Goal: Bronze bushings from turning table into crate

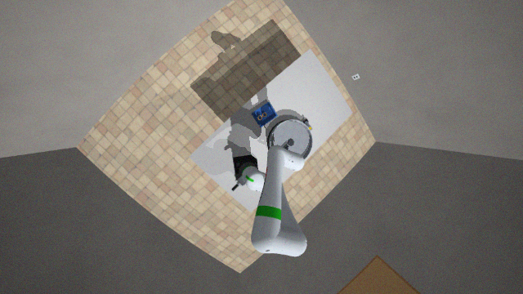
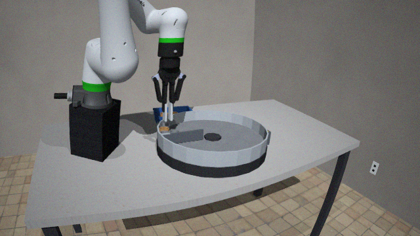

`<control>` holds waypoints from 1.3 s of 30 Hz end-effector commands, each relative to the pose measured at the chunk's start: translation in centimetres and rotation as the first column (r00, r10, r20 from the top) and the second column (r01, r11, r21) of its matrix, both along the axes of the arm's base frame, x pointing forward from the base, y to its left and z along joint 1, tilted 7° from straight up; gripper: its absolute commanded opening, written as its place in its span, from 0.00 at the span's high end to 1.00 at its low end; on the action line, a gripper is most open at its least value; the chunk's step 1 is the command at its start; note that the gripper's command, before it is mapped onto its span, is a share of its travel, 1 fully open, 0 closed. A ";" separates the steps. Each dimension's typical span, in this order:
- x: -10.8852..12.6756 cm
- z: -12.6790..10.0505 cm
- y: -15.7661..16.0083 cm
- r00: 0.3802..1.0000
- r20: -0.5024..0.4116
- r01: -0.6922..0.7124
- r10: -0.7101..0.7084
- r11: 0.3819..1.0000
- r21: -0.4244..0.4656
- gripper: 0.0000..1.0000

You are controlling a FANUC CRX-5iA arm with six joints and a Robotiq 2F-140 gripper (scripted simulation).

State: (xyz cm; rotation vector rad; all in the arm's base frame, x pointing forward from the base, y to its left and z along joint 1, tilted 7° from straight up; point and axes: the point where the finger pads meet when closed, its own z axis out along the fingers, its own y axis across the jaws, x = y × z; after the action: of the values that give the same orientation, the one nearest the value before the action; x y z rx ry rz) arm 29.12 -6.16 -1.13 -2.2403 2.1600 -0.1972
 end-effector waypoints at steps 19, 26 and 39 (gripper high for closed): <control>0.3 -2.3 -0.2 1.000 0.000 0.000 0.000 1.000 0.000 0.90; 0.3 -2.3 -0.2 1.000 0.000 0.000 0.000 1.000 0.000 0.90; 0.3 -2.3 -0.2 1.000 0.000 0.000 0.000 1.000 0.000 0.90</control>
State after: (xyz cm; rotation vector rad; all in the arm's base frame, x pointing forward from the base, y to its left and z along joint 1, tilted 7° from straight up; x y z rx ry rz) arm 29.37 -6.33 -3.42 -2.2403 2.1600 -0.1972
